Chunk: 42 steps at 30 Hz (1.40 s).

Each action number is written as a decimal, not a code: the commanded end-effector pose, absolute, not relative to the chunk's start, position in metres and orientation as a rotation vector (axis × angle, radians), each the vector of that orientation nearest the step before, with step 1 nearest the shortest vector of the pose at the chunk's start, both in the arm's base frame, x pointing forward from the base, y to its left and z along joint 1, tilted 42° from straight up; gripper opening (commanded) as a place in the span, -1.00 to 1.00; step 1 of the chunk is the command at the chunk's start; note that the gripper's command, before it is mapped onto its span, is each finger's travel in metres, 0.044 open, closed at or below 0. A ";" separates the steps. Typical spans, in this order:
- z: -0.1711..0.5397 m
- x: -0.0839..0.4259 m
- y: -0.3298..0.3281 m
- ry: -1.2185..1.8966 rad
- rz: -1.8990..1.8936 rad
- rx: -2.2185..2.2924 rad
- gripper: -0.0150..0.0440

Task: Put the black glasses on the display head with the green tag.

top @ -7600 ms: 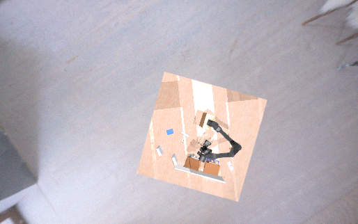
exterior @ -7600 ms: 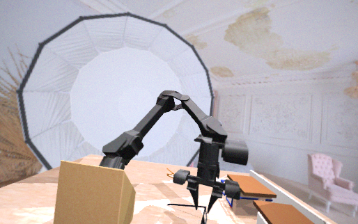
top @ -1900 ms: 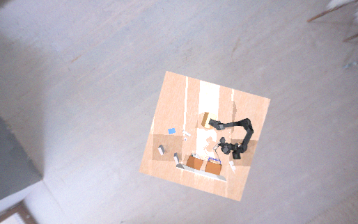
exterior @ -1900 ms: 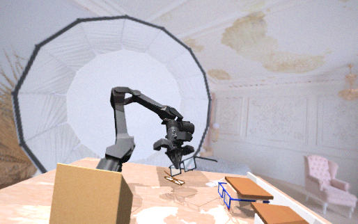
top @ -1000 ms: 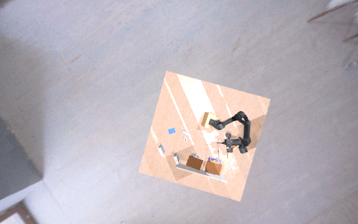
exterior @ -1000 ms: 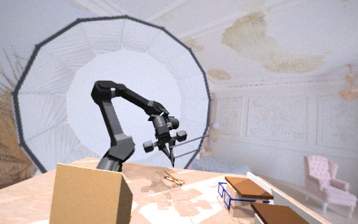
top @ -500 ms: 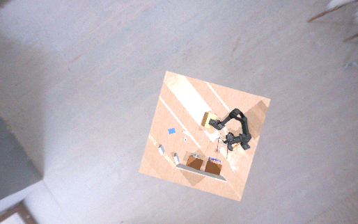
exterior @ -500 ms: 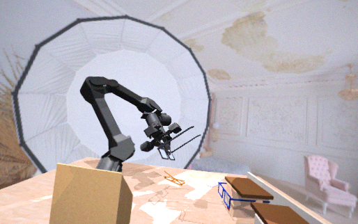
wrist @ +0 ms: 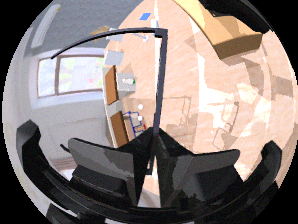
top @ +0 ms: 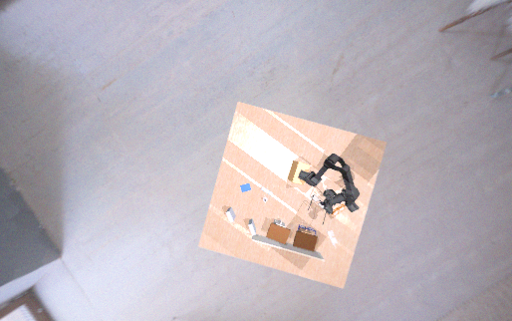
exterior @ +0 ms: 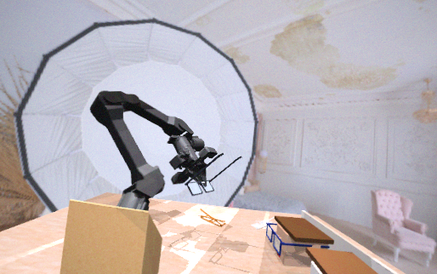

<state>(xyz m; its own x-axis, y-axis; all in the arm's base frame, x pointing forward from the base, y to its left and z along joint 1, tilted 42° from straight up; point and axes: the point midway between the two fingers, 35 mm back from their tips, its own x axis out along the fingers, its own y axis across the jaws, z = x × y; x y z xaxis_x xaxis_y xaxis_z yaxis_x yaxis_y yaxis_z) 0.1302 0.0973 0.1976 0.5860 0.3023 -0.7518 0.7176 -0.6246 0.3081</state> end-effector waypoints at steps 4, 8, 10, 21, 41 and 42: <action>0.198 0.130 0.098 0.809 -0.891 2.205 -0.49; 0.198 0.130 0.098 0.809 -0.891 2.205 -0.49; 0.198 0.130 0.098 0.809 -0.891 2.205 -0.49; 0.198 0.130 0.098 0.809 -0.891 2.205 -0.49; 0.171 0.154 0.107 0.909 -1.005 1.903 -0.49; 0.169 0.156 0.107 0.920 -1.013 1.883 -0.49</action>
<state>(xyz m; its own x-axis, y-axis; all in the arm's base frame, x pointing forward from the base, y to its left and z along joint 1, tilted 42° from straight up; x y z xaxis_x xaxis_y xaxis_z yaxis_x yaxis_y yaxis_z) 0.1498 0.1047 0.1734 0.4518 0.2316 -0.8615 0.8312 -0.4599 0.3122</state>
